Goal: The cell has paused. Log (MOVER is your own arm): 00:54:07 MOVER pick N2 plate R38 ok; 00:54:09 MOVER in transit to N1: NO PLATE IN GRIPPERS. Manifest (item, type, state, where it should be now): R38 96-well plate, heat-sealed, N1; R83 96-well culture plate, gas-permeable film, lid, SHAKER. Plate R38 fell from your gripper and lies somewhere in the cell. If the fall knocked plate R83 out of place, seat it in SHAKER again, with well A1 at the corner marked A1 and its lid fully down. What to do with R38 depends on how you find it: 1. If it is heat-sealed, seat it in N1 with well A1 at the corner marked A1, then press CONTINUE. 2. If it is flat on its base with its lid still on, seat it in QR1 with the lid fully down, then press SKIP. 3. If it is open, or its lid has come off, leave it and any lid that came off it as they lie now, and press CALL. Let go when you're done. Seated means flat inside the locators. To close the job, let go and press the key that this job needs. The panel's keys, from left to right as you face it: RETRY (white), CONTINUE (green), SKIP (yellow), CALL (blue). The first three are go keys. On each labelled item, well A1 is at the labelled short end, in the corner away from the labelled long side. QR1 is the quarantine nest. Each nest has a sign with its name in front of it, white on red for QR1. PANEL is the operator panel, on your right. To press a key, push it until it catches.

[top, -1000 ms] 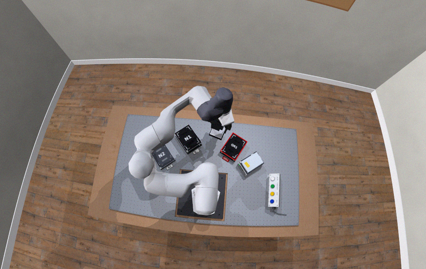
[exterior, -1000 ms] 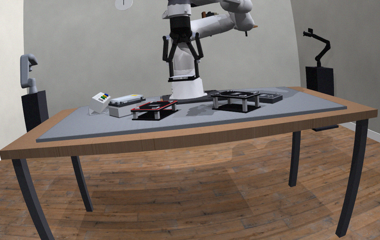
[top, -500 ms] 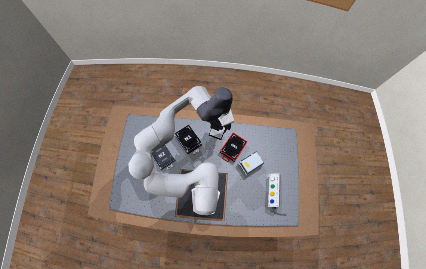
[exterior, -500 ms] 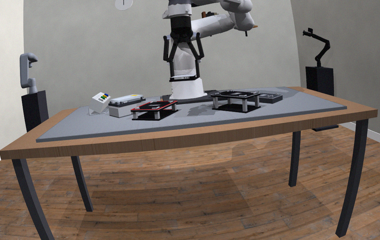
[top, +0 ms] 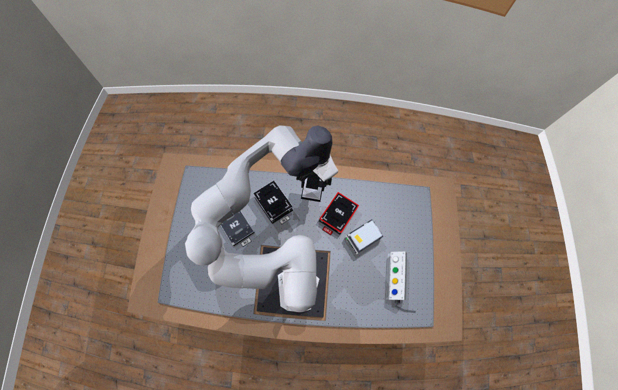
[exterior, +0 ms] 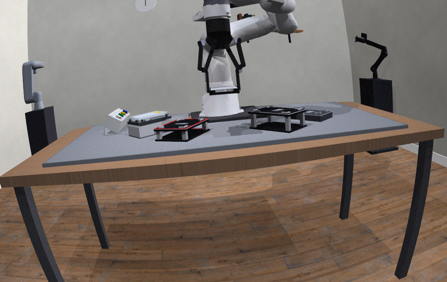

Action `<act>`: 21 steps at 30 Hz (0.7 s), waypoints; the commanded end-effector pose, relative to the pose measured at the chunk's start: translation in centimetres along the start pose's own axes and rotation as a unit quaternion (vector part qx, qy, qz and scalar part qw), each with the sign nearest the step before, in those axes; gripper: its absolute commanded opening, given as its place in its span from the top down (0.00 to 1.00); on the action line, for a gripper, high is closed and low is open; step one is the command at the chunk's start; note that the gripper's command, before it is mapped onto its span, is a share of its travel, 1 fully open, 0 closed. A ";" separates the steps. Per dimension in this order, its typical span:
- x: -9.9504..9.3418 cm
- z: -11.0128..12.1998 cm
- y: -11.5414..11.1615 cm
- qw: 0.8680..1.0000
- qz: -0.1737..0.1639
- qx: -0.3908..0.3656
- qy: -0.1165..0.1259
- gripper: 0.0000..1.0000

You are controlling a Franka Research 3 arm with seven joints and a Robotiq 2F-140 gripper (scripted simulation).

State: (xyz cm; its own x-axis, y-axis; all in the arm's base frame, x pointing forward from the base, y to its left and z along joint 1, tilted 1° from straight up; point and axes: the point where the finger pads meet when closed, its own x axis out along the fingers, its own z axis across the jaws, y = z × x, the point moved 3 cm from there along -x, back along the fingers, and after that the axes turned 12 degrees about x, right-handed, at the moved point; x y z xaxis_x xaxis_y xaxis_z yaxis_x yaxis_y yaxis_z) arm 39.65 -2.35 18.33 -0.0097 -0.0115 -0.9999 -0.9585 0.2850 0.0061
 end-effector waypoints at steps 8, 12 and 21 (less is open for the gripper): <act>-0.3 1.5 0.5 0.975 -0.004 -0.224 0.002 0.90; -0.3 2.3 0.8 0.956 -0.004 -0.294 0.003 0.90; -0.5 4.7 1.8 0.903 0.000 -0.430 0.003 0.90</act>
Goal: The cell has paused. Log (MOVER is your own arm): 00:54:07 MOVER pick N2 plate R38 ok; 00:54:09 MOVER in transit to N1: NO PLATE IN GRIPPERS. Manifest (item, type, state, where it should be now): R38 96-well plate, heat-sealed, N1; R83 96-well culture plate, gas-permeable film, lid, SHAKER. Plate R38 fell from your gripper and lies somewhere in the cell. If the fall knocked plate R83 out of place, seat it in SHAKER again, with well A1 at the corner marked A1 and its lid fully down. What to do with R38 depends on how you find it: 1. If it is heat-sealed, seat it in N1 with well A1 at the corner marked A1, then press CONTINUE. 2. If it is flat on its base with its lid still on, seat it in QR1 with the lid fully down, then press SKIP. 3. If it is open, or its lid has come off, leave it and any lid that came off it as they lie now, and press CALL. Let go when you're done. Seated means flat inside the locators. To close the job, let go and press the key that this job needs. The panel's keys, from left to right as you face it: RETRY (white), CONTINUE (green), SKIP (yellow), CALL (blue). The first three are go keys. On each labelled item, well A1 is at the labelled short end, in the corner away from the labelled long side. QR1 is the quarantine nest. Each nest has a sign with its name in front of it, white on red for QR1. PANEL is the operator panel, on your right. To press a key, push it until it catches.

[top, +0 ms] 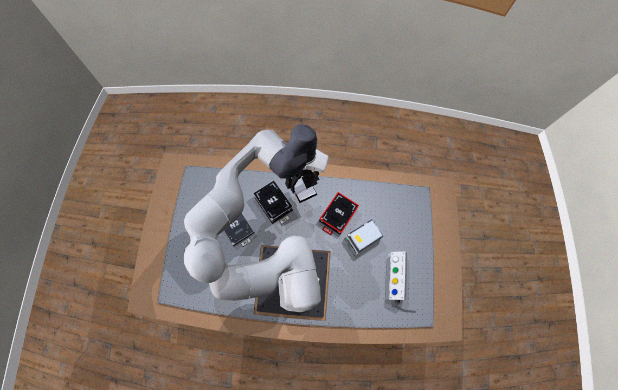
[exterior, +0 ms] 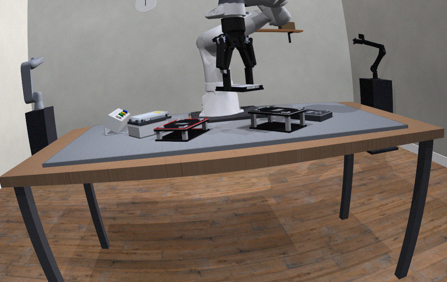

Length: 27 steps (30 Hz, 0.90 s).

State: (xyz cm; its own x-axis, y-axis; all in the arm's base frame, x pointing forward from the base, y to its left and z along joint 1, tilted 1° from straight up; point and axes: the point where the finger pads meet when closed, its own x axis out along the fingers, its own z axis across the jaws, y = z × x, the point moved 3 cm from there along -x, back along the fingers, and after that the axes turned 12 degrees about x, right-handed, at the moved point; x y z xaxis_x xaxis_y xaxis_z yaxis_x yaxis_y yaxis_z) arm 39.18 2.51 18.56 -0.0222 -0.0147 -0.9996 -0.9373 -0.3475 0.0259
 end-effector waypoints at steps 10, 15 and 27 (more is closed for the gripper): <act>-0.3 2.7 -0.5 0.960 0.000 -0.279 0.004 0.90; -0.3 4.4 -0.7 0.933 0.003 -0.361 0.002 0.90; -0.2 7.7 -0.9 0.841 0.011 -0.540 -0.001 0.90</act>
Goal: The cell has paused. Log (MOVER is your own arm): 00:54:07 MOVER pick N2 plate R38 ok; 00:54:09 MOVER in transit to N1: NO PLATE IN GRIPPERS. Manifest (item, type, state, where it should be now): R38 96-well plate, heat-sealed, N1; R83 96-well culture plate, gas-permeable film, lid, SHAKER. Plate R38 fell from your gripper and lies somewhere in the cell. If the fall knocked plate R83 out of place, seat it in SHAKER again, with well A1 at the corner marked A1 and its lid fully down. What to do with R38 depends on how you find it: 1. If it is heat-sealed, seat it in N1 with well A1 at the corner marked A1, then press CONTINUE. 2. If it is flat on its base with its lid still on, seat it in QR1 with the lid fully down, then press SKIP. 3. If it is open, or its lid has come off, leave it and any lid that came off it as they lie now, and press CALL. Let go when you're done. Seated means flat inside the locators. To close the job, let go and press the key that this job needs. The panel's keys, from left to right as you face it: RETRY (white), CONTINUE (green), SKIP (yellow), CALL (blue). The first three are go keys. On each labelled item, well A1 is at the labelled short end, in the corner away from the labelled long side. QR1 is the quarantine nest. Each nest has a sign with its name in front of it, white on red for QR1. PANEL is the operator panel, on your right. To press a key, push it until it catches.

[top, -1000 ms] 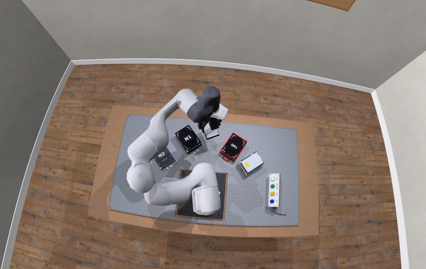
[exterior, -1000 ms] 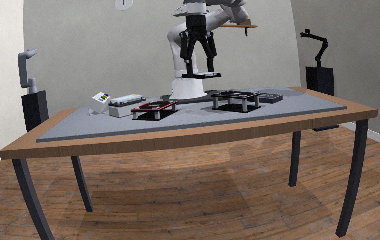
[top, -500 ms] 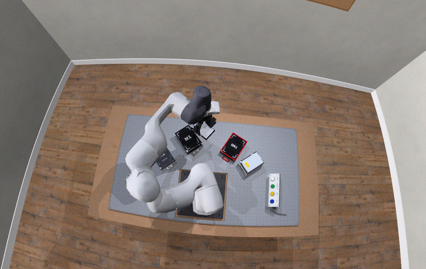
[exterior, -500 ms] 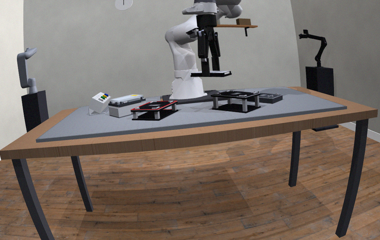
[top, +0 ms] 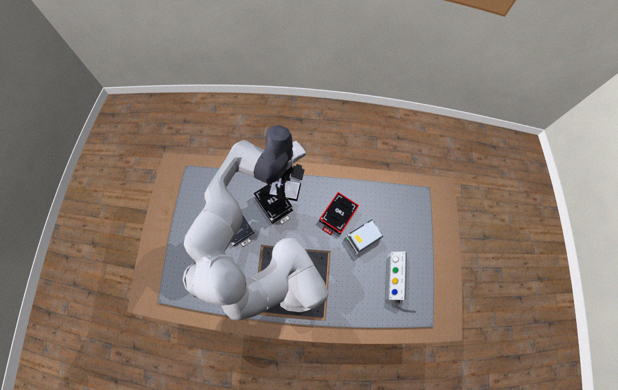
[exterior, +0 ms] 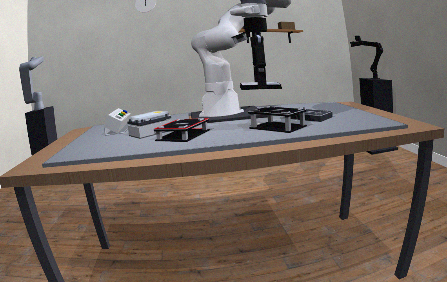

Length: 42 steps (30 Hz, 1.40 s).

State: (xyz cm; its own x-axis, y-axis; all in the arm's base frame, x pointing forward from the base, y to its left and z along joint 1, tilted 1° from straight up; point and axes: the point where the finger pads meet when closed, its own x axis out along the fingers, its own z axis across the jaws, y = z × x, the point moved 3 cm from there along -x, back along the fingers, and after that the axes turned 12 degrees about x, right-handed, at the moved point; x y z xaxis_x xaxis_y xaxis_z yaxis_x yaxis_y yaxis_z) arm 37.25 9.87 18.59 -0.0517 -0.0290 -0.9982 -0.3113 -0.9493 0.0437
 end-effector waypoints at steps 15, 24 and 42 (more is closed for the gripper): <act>0.1 2.3 -2.8 0.929 0.009 -0.370 0.001 0.90; 0.2 3.5 -4.0 0.860 0.015 -0.510 -0.004 0.90; 0.3 4.5 -4.9 0.678 0.023 -0.735 -0.004 0.90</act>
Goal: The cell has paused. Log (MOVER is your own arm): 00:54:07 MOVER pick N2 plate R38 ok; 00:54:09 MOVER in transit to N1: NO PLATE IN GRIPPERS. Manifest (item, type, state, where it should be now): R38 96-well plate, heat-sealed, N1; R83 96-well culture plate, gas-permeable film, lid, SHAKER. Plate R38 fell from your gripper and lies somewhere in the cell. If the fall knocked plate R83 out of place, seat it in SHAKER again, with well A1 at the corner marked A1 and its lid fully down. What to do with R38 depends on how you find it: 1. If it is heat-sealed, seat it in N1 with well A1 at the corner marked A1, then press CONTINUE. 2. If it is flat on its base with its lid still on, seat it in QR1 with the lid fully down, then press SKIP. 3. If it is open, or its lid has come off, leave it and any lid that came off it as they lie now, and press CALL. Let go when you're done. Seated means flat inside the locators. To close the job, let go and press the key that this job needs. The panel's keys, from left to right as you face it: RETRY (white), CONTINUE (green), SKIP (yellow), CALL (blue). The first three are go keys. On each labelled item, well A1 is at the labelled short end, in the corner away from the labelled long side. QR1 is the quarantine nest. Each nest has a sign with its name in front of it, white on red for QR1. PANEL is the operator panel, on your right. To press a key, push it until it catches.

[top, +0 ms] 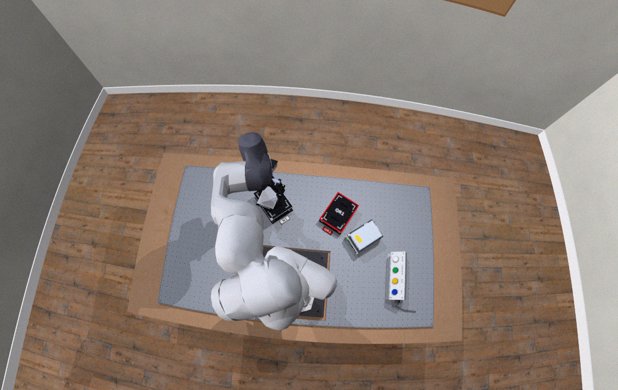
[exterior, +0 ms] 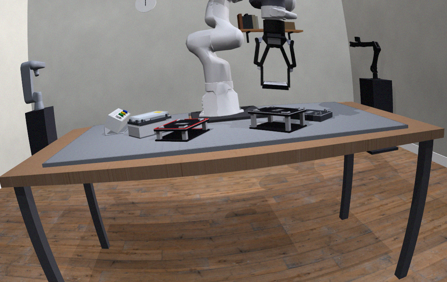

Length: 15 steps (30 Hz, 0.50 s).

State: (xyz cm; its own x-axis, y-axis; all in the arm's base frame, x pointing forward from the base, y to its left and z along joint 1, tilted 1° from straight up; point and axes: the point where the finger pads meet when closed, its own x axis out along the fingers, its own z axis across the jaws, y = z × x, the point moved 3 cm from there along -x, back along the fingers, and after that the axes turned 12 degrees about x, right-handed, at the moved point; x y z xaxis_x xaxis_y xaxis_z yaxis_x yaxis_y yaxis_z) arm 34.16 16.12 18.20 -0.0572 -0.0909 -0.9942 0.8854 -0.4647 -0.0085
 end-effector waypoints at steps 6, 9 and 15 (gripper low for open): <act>0.0 0.1 0.3 0.978 0.012 -0.207 0.014 0.90; 0.0 0.1 0.3 0.968 0.014 -0.251 0.016 0.90; 0.1 0.1 0.3 0.943 0.019 -0.333 0.022 0.90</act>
State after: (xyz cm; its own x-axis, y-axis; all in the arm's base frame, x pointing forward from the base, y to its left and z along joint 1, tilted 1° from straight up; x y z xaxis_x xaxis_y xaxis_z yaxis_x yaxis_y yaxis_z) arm 34.04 16.08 18.20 -0.0299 -0.0847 -0.9960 0.9983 -0.0529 -0.0255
